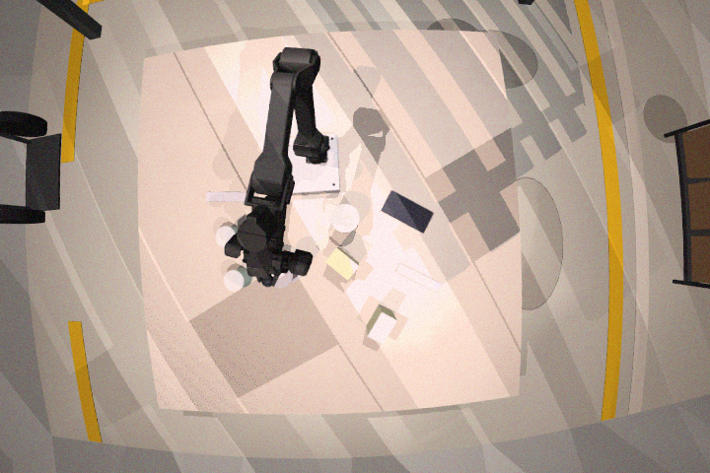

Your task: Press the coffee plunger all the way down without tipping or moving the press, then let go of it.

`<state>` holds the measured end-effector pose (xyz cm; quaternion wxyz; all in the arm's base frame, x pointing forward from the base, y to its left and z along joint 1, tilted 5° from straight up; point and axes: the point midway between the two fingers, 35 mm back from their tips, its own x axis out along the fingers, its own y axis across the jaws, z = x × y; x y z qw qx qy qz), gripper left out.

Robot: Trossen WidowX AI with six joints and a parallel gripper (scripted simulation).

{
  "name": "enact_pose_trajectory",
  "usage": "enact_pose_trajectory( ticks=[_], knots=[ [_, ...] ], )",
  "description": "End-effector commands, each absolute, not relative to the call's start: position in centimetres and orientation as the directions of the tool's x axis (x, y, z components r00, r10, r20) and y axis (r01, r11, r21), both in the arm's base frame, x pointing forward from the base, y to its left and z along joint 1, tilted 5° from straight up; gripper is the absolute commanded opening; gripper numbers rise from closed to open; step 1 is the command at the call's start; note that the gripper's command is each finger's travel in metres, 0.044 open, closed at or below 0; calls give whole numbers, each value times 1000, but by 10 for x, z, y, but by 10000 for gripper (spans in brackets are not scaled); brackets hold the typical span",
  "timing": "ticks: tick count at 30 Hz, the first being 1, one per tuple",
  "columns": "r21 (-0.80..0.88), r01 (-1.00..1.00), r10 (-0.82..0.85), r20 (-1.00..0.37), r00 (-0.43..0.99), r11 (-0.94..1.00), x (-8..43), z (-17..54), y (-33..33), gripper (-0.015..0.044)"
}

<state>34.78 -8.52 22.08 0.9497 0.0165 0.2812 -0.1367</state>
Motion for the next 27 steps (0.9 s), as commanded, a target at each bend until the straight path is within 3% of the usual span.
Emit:
enact_pose_trajectory(
  ticks=[1,27],
  knots=[
    [-48,267,-249,-541,803,963,348,219,-85,124],
    [-48,267,-249,-540,804,963,352,178,-88,124]
  ],
)
